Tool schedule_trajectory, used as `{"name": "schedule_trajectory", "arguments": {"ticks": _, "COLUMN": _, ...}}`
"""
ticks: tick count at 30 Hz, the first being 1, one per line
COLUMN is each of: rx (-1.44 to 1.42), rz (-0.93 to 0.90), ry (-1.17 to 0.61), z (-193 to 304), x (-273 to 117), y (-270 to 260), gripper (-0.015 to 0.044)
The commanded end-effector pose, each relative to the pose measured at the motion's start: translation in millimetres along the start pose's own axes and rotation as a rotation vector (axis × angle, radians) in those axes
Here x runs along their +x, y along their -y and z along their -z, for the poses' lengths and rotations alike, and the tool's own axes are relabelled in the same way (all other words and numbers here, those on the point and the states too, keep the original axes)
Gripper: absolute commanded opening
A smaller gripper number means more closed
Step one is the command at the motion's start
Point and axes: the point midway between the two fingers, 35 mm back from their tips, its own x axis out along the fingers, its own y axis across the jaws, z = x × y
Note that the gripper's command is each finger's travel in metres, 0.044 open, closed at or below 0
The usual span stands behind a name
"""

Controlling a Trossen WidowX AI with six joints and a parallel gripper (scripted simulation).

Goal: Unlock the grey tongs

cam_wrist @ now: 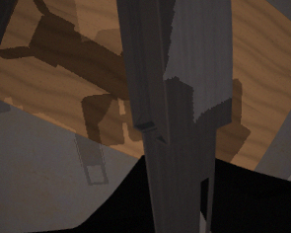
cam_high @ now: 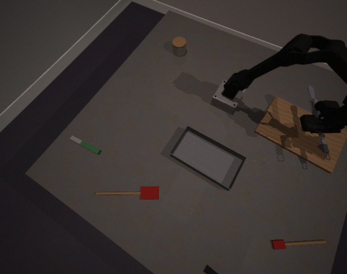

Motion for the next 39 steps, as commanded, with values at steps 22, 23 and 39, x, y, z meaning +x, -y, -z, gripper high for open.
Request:
{"name": "schedule_trajectory", "arguments": {"ticks": 22, "rx": -0.488, "rz": 0.011, "ry": -0.01, "z": -21, "x": -3, "y": 21, "gripper": -0.015}}
{"name": "schedule_trajectory", "arguments": {"ticks": 23, "rx": -0.49, "rz": 0.012, "ry": -0.02, "z": -21, "x": -3, "y": 21, "gripper": -0.015}}
{"name": "schedule_trajectory", "arguments": {"ticks": 39, "rx": -0.531, "rz": 0.057, "ry": -0.326, "z": -25, "x": -14, "y": 26, "gripper": -0.015}}
